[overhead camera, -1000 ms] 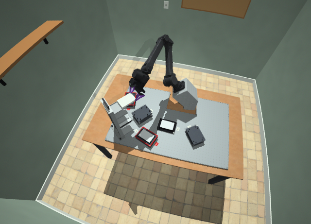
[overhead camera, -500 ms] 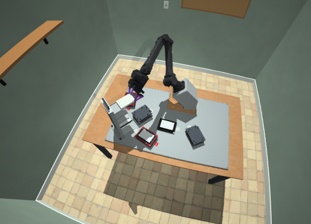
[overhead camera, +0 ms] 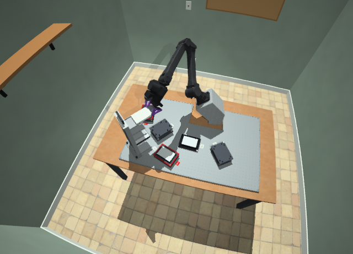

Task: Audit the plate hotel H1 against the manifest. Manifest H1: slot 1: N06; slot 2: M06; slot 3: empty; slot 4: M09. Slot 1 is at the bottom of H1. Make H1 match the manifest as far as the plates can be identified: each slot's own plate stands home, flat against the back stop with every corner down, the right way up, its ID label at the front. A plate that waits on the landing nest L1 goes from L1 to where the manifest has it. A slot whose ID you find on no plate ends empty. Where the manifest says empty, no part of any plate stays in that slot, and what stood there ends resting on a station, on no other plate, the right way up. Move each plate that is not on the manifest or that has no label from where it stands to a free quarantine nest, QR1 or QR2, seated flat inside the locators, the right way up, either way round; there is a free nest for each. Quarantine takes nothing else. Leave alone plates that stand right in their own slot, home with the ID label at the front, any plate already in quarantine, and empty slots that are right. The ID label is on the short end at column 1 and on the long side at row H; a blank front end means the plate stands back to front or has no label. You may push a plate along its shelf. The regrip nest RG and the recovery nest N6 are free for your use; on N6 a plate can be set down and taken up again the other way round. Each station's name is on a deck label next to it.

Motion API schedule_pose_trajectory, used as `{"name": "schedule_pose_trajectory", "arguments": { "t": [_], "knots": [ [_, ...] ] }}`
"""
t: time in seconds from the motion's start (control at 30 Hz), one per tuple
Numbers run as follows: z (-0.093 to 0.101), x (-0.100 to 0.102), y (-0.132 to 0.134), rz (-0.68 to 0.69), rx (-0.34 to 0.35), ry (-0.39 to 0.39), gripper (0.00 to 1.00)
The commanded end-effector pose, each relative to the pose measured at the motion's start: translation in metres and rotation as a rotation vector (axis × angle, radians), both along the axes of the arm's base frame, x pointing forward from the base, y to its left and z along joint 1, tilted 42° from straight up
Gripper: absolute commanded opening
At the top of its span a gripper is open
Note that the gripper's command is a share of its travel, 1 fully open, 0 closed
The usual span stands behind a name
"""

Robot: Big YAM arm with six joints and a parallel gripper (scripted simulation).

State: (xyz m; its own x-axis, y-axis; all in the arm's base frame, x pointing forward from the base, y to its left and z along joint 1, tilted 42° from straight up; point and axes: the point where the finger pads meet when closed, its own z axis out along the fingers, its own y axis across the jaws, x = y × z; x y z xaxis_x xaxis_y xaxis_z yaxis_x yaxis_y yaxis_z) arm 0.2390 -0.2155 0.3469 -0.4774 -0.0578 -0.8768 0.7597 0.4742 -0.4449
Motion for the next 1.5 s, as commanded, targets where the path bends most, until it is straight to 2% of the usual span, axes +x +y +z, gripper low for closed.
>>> {"name": "schedule_pose_trajectory", "arguments": {
  "t": [0.0,0.27,0.3,0.93,0.97,1.47],
  "knots": [
    [0.043,0.004,-0.004,0.002,-0.038,-0.067,0.86],
    [0.044,0.007,-0.006,0.004,-0.039,-0.067,0.86],
    [0.029,0.005,-0.002,0.008,-0.023,-0.048,0.86],
    [0.029,0.005,-0.002,0.008,-0.023,-0.048,0.86],
    [0.044,0.007,-0.006,0.004,-0.039,-0.067,0.86],
    [0.045,0.012,-0.014,0.001,-0.041,-0.066,0.86]
  ]
}}
